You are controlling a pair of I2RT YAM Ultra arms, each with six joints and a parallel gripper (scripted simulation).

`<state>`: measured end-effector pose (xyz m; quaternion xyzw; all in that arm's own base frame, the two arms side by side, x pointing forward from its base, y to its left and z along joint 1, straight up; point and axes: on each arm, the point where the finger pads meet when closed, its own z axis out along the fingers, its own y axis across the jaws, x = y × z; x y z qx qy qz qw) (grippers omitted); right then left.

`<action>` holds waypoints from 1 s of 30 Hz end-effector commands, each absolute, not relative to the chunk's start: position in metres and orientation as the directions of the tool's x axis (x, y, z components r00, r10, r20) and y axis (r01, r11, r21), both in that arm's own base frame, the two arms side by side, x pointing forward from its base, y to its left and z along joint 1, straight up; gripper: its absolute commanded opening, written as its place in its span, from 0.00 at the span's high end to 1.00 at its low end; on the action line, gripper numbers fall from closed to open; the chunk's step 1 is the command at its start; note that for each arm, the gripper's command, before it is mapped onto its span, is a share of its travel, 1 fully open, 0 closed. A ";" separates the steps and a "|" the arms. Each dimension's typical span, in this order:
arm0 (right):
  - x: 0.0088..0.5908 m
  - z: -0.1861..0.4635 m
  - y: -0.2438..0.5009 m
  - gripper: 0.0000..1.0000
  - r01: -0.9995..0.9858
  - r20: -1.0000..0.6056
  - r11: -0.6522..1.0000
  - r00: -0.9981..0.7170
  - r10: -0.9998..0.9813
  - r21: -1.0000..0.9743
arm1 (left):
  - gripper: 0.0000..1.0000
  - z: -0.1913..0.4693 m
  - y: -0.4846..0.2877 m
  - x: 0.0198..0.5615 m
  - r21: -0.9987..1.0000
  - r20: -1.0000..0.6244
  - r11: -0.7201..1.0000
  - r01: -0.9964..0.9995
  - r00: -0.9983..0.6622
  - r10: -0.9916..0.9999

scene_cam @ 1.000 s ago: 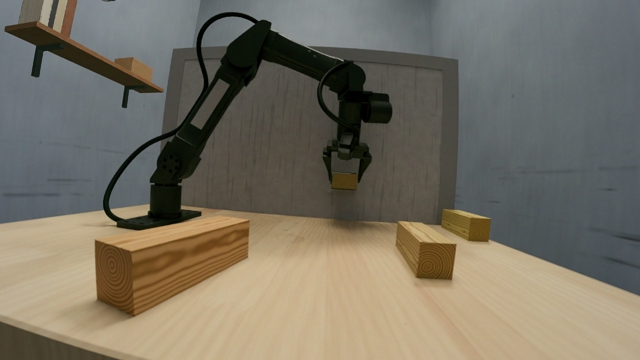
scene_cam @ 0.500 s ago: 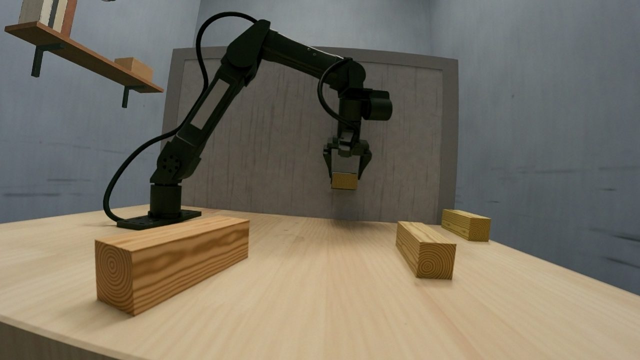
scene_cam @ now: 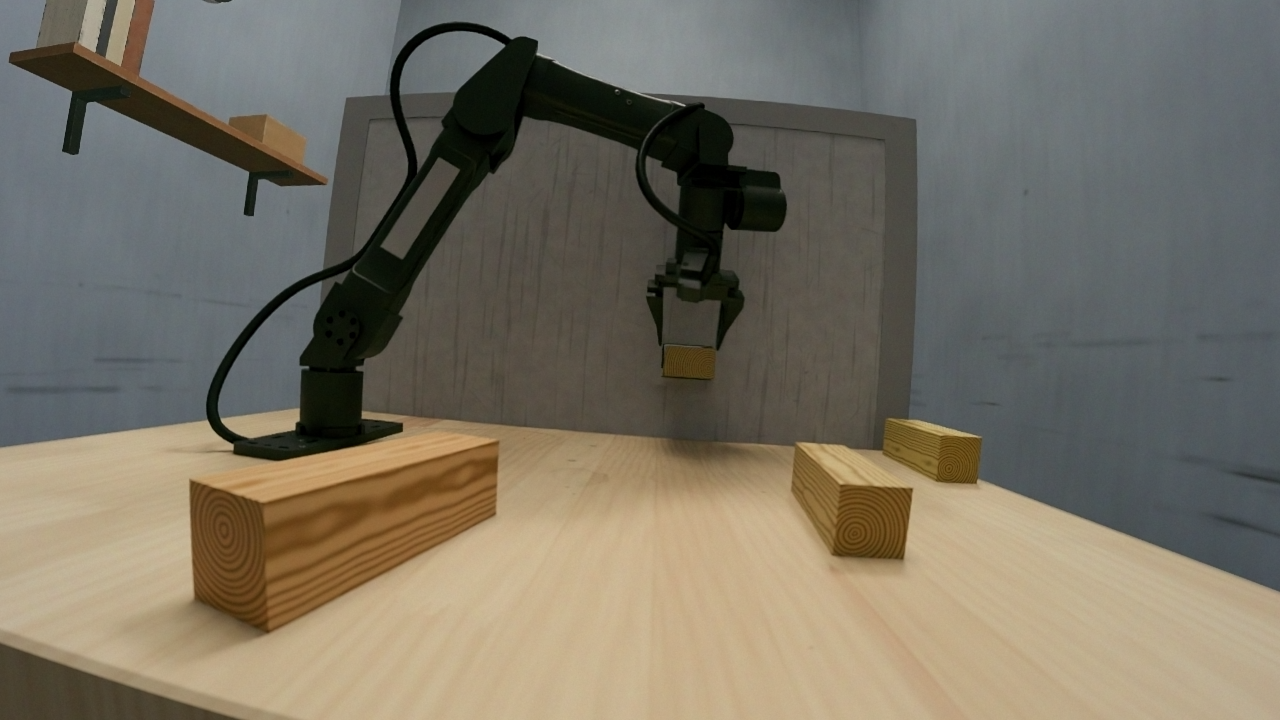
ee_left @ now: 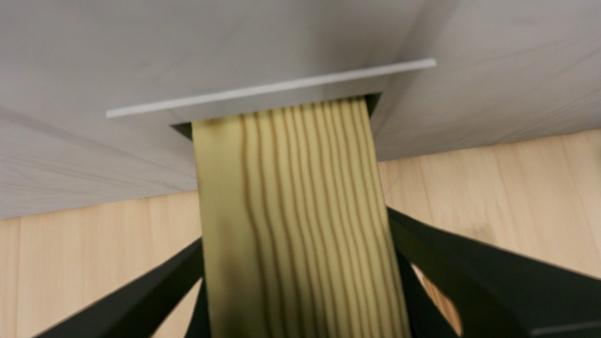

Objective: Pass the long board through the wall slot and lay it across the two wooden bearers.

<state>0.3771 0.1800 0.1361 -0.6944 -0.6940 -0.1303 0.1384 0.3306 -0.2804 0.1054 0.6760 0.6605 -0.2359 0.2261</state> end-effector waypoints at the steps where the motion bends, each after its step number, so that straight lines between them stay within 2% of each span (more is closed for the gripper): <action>1: 0.377 0.176 0.171 0.22 0.999 0.393 -0.002 -0.013 0.920 0.037 | 1.00 0.121 -0.286 0.333 0.015 -0.646 -0.029 0.999 0.032 0.763; 7: 0.379 0.170 0.166 0.22 1.000 0.380 0.000 0.007 0.925 -0.017 | 1.00 0.121 -0.286 0.333 0.015 -0.646 -0.029 0.999 0.032 0.763; 12: 0.375 0.199 0.163 0.22 0.999 0.394 -0.005 -0.013 0.919 0.044 | 1.00 0.121 -0.286 0.333 0.015 -0.646 -0.029 0.999 0.032 0.763; 14: 0.376 0.184 0.161 0.22 1.000 0.381 0.002 0.005 0.925 -0.016 | 1.00 0.121 -0.286 0.333 0.015 -0.646 -0.029 0.999 0.032 0.763; 23: 0.389 0.210 0.154 0.22 0.999 0.393 0.001 -0.020 0.919 0.048 | 1.00 0.121 -0.286 0.333 0.015 -0.646 -0.029 0.999 0.032 0.763; 24: 0.381 0.227 0.151 0.22 0.997 0.401 -0.010 -0.023 0.916 0.080 | 1.00 0.121 -0.286 0.333 0.015 -0.646 -0.029 0.999 0.032 0.763; 30: 0.377 0.230 0.158 0.22 0.996 0.397 0.009 -0.043 0.917 0.088 | 1.00 0.121 -0.286 0.333 0.015 -0.646 -0.029 0.999 0.032 0.763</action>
